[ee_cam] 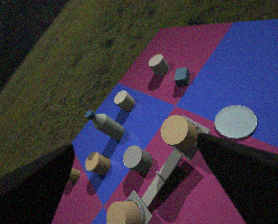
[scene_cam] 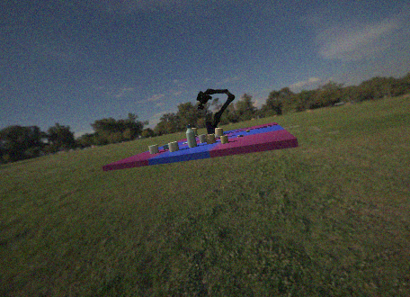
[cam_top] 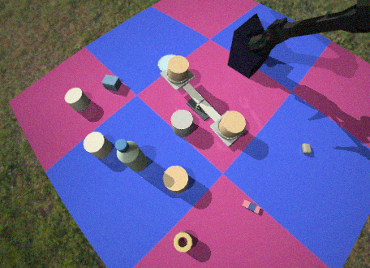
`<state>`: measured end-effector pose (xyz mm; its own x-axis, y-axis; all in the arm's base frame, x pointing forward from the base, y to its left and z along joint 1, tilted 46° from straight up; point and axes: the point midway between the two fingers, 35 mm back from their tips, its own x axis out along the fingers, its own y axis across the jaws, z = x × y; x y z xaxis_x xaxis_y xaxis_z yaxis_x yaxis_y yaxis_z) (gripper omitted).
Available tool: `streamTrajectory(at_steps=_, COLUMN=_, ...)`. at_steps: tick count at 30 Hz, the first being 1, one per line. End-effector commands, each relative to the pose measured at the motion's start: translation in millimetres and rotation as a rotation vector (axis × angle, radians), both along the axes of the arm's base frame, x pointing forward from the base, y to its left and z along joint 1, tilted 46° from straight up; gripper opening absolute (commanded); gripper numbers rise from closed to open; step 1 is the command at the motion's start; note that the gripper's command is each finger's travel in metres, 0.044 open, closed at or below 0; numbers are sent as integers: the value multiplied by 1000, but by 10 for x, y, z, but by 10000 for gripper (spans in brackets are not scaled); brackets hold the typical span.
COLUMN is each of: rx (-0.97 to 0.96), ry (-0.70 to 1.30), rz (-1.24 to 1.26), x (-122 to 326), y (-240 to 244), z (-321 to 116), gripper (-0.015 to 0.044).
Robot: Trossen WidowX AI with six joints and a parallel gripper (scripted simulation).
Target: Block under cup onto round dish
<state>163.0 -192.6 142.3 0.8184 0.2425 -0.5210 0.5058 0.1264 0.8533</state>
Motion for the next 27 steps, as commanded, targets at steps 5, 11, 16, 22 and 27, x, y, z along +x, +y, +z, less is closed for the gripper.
streamTrajectory(at_steps=5, rx=-149, ry=-42, rz=235, x=127, y=364, z=-111, gripper=440)
streamTrajectory(at_steps=11, rx=-252, ry=-89, rz=406, x=188, y=623, z=-191, gripper=440)
streamTrajectory(at_steps=16, rx=-334, ry=-138, rz=549, x=215, y=841, z=-256, gripper=440)
streamTrajectory(at_steps=22, rx=-428, ry=-208, rz=718, x=220, y=1101, z=-331, gripper=440)
streamTrajectory(at_steps=27, rx=-451, ry=-227, rz=760, x=217, y=1165, z=-350, gripper=440)
